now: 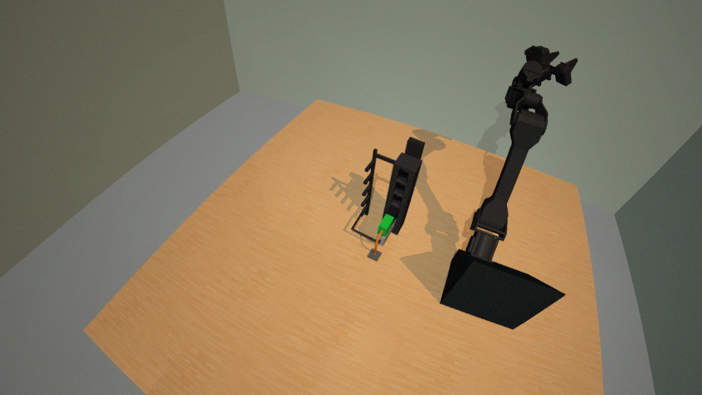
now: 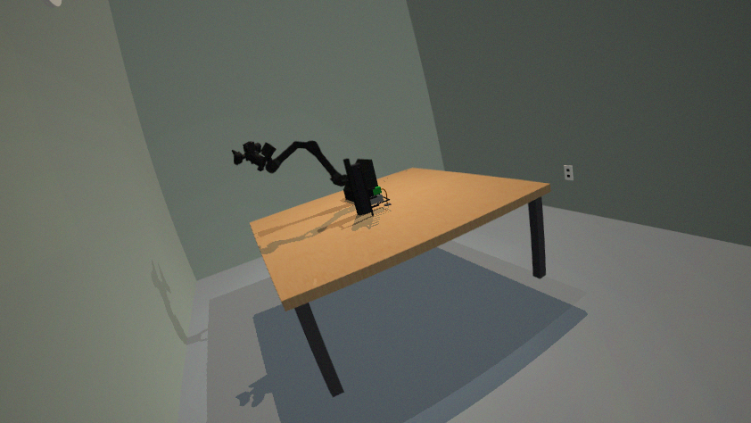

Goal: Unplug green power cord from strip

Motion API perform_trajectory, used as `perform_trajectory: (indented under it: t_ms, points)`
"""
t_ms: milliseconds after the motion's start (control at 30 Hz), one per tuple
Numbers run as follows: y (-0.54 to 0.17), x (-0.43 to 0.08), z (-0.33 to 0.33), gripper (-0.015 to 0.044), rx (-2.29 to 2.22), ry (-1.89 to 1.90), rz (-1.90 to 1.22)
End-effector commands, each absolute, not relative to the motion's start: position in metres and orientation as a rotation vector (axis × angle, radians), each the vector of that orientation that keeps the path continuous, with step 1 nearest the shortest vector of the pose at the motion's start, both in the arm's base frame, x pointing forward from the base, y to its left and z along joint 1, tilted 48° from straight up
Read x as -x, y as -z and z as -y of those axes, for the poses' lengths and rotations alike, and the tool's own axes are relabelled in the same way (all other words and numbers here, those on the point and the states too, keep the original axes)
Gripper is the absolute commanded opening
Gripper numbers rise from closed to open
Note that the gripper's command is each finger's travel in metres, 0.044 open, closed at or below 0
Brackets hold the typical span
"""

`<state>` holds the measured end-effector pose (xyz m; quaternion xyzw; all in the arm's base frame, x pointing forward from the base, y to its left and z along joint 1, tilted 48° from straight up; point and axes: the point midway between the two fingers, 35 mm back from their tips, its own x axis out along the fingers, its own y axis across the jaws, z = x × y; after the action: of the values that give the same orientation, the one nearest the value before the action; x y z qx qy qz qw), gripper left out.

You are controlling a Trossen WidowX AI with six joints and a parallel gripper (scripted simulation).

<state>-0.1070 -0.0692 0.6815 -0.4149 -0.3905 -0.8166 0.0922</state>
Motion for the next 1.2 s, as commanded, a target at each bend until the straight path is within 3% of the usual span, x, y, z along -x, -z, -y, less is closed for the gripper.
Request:
perform_trajectory:
  t_ms: [0,267,500,767,1167]
  points:
    - [-0.682,0.107,0.070,0.0374,1.230,2.424,1.157]
    - [-0.675,0.094,0.138,0.0164,1.063,2.364,0.970]
    - [-0.655,0.052,0.224,0.0160,0.880,2.230,0.722]
    - [-0.615,-0.030,0.302,0.0160,0.727,2.014,0.442]
    - [-0.533,-0.179,0.350,0.0160,0.617,1.644,0.085]
